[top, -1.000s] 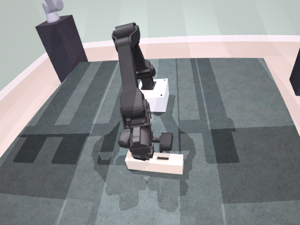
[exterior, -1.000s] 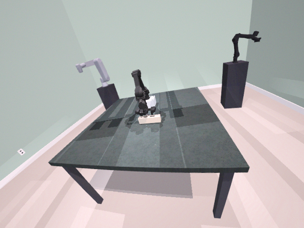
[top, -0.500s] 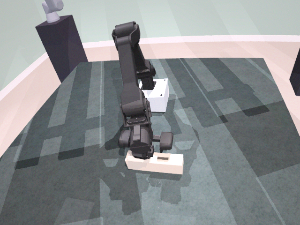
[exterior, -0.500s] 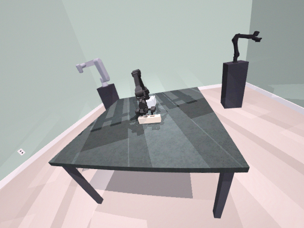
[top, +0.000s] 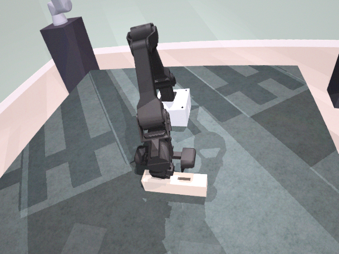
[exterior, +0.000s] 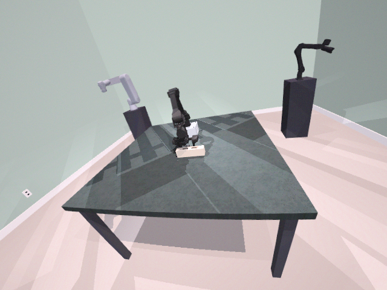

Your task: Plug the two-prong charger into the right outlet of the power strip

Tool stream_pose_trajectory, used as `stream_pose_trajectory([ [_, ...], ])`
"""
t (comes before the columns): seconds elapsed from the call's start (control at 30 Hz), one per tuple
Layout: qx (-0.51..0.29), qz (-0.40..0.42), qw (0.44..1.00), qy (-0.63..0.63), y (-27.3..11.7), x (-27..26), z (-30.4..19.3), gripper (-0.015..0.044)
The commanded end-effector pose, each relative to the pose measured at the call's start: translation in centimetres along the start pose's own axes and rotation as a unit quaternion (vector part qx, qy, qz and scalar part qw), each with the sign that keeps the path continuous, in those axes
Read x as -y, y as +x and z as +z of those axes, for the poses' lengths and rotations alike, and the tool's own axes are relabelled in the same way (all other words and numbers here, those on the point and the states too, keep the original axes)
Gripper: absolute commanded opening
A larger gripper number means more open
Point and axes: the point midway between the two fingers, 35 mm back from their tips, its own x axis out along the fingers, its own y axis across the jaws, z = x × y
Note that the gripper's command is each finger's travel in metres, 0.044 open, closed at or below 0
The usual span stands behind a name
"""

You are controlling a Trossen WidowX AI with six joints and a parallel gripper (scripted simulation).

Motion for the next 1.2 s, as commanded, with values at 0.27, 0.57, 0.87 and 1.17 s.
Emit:
stream_pose_trajectory([
  [0.27,0.003,-0.002,1.0,0.002,0.2,0.1,-0.4,0.044],
  [0.57,0.006,-0.001,1.0,0.003,0.2,0.1,-0.6,0.044],
  [0.87,0.006,-0.001,1.0,0.003,0.2,0.0,-1.2,0.044],
  [1.17,0.005,-0.001,1.0,0.003,0.3,0.0,-2.2,0.044],
])
